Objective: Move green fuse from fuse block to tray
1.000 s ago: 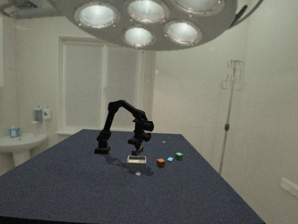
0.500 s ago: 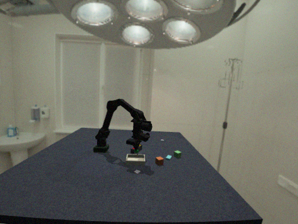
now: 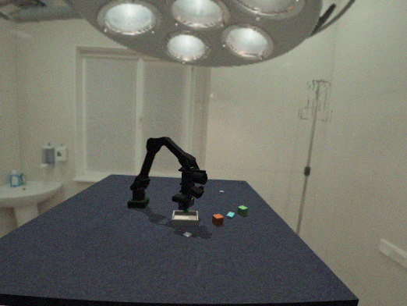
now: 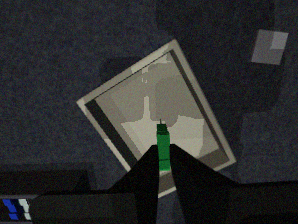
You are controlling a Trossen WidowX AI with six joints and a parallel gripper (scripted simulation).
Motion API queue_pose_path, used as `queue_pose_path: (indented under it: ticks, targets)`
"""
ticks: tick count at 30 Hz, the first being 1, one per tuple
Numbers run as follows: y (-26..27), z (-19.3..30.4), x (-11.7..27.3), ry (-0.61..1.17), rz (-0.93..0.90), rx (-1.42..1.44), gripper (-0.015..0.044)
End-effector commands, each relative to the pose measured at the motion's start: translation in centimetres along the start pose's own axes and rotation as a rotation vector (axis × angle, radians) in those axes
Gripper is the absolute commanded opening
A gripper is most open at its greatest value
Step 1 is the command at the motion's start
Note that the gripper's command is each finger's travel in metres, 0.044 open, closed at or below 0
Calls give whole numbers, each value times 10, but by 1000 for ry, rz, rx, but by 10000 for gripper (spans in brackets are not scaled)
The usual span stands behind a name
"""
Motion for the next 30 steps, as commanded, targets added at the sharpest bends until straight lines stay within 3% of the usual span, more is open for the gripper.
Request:
queue_pose_path:
  ticks: [1,3,16,20,30]
  targets:
    - [0,1,-6,6,1,1,0]
    - [0,1,-6,6,1,1,0]
    - [0,0,-1,2,-1,0,330]
    - [0,1,32,6,1,1,330]
    - [0,1,34,6,1,1,330]
Point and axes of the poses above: the point midway between the two fingers, 35 mm back from their tips, its own x axis back along the fingers, its own y axis across the jaws, z = x × y, the point moved 2 cm from there along x, back along the fingers, and after that the axes turned 11 degrees about x, right-handed, at the moved point
